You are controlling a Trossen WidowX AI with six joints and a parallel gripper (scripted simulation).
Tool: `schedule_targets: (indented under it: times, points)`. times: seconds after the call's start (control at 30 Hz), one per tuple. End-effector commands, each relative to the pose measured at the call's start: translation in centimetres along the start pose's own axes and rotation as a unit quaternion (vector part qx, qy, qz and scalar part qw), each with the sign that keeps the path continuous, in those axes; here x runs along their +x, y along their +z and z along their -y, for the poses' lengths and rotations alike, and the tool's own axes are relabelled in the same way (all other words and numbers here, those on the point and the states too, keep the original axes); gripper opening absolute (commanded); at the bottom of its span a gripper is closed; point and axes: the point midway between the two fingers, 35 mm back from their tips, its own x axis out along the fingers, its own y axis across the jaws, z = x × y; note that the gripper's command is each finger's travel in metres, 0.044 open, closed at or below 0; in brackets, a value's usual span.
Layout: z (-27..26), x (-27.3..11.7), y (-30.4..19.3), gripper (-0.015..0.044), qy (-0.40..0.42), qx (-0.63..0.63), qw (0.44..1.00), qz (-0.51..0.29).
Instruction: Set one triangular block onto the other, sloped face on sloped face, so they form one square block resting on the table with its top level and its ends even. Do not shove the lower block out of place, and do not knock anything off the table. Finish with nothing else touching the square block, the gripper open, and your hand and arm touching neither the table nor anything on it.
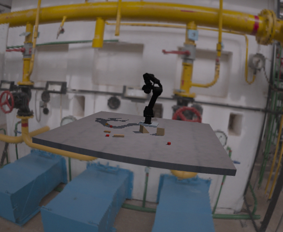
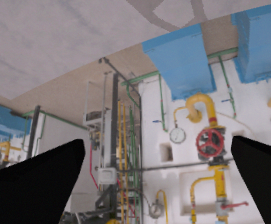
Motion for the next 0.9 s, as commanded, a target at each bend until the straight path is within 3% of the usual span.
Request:
schedule_targets:
  times: [0.0, 0.27, 0.47, 0.67, 0.87]
  points:
    - [5.1, -1.5, 2.1, 0.0440, -0.081, -0.085, 0.992, 0.035]
    - [13.2, -7.3, 8.6, 0.0440, -0.228, -0.242, 0.939, 0.091]
    - [16.3, -12.7, 14.2, 0.0440, -0.310, -0.352, 0.875, 0.122]
    - [16.4, -19.3, 21.4, 0.0440, -0.380, -0.482, 0.775, 0.150]
    - [13.2, -25.7, 28.4, 0.0440, -0.429, -0.603, 0.653, 0.162]
